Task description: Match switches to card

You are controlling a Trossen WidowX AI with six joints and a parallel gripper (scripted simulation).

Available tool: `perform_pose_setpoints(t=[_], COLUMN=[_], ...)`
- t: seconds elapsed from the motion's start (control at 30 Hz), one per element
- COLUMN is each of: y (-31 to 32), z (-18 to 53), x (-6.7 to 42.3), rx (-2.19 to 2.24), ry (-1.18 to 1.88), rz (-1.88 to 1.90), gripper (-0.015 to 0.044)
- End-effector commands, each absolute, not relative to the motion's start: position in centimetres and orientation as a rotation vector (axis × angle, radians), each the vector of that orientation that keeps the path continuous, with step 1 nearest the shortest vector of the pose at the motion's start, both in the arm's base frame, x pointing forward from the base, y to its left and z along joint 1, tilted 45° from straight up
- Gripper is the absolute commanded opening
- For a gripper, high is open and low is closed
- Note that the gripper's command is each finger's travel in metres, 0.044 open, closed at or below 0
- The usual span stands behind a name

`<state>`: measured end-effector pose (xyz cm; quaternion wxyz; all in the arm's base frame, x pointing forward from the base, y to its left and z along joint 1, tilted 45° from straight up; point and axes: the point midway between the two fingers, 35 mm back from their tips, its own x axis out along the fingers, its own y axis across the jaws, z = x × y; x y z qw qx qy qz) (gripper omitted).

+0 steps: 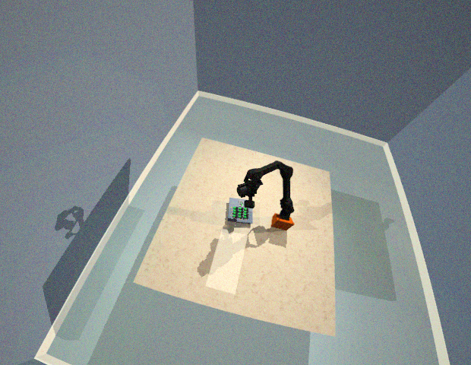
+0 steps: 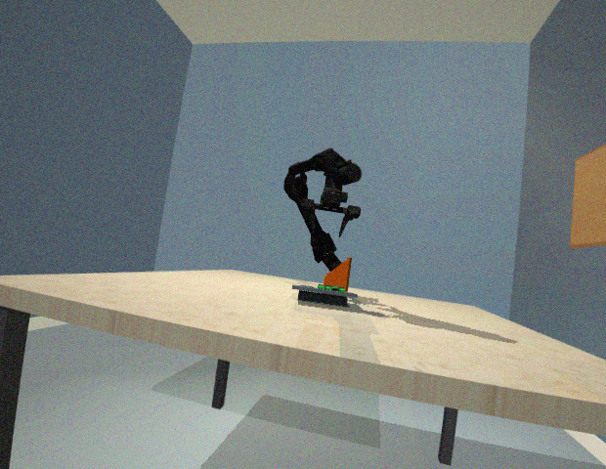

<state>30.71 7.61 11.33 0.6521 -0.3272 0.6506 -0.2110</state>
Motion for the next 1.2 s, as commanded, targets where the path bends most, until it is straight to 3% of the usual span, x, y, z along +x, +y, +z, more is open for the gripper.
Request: perform_pose_setpoints(t=[0.0, 0.2, 0.47, 1.17], y=[7.6, 5.0, 4.9, 1.2], z=[11.0, 1.7, 1.4, -2.5], x=[30.9, 35.4, 35.5, 35.9], rx=[-0.742, -0.714, -0.713, -0.710], ry=[1.477, 1.480, 1.481, 1.504], rz=[-0.478, -0.480, -0.481, -0.495], gripper=[0.0374, 0.0216, 0.0006, 0.0000])
